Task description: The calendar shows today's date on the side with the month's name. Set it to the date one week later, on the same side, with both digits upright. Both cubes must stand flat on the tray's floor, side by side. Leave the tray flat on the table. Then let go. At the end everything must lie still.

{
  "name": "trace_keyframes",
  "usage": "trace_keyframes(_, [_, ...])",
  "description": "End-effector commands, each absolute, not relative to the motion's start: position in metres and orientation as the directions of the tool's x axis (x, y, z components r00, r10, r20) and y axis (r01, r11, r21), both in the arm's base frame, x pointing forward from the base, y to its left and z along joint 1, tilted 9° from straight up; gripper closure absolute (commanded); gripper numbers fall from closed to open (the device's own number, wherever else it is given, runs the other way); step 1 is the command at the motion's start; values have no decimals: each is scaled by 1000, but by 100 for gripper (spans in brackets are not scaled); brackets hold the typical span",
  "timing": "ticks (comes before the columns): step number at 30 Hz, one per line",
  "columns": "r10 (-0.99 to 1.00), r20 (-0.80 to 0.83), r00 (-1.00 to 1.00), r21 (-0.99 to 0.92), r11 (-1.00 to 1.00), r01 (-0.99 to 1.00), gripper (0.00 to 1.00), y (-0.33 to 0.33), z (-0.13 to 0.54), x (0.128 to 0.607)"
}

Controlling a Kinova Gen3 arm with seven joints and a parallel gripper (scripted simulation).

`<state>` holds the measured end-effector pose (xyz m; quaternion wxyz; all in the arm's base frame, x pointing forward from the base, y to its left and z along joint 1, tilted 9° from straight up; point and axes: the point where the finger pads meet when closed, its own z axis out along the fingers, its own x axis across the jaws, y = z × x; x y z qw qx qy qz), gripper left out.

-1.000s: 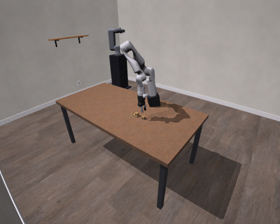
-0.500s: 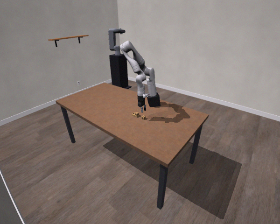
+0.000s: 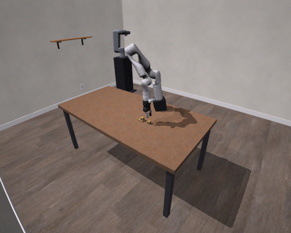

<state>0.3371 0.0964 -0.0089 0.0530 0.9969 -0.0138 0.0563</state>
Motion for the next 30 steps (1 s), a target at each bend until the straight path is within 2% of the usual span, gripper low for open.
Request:
trace_keyframes(1, [-19,107,994,105,-994,-30,10,97,-14,335])
trace_keyframes(30, [-19,107,994,105,-994,-30,10,93,-46,339])
